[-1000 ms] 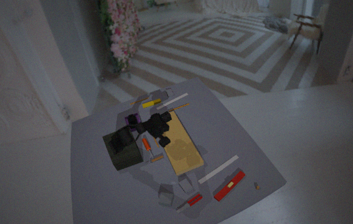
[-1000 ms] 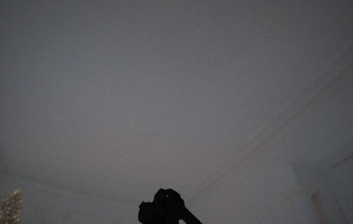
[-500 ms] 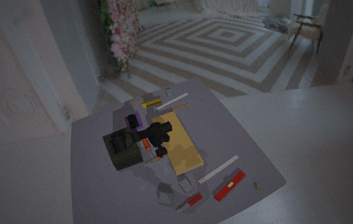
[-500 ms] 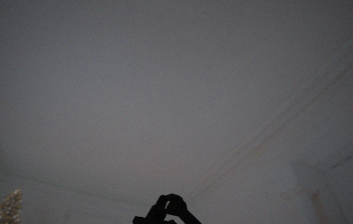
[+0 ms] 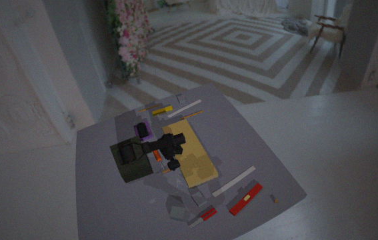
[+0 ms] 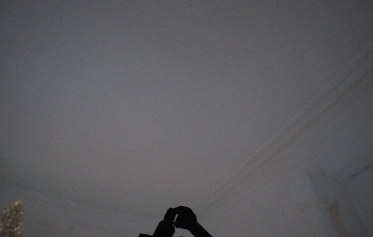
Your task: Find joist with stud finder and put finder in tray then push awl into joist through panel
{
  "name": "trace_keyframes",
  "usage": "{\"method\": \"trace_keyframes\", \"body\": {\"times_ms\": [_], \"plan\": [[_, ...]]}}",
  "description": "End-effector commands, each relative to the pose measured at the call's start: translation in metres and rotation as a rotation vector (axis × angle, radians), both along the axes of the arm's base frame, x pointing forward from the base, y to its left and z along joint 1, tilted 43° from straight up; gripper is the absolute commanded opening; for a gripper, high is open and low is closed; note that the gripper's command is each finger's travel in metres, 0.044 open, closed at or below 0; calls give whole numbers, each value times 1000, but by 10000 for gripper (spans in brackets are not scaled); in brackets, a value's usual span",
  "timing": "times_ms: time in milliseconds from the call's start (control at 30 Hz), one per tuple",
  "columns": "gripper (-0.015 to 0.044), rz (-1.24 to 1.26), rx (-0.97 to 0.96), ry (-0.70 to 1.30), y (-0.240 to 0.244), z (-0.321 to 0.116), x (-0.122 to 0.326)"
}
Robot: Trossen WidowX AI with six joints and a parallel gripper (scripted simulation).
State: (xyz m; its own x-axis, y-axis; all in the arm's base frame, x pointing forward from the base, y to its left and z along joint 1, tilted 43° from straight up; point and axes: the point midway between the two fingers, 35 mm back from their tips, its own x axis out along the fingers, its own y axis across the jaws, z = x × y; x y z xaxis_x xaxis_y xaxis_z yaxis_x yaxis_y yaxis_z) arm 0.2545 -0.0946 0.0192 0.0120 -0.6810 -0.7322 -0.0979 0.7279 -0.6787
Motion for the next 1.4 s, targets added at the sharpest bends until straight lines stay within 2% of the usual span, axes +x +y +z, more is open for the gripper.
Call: {"method": "trace_keyframes", "body": {"times_ms": [0, 800, 1300, 1367], "plan": [[440, -1, -3, 14, -6, -8, -2], [440, 0, -7, 15, -27, -29, -1], [46, 0, -7, 15, -27, -29, -1], [33, 0, -7, 15, -27, -29, -1]]}}
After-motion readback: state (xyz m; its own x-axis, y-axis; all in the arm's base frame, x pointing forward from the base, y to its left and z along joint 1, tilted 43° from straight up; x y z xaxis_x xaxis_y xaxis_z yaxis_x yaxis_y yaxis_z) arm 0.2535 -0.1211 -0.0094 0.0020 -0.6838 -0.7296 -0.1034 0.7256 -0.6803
